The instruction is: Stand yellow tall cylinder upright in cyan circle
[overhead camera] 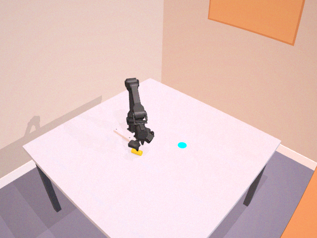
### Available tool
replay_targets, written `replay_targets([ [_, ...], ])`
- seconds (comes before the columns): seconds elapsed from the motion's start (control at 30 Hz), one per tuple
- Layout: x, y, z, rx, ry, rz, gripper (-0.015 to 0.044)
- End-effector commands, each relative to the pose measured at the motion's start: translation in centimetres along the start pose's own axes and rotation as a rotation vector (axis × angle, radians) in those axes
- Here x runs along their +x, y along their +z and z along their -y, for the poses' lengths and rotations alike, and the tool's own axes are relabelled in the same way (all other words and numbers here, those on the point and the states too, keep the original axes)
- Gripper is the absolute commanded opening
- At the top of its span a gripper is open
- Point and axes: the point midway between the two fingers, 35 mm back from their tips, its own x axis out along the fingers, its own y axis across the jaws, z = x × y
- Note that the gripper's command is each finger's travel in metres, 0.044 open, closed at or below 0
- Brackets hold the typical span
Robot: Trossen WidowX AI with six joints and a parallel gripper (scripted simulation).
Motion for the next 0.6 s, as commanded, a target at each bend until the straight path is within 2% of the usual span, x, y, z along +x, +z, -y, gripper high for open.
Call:
replay_targets([
  [0.0, 5.08, -0.71, -0.91, -0.002, 0.021, -0.011, 0.0309],
  [0.2, 5.28, -0.75, -0.96, -0.002, 0.021, -0.011, 0.0309],
  [0.47, 5.28, -0.75, -0.96, -0.002, 0.021, -0.011, 0.0105],
  [0.57, 5.28, -0.75, -0.96, -0.002, 0.021, -0.011, 0.0105],
])
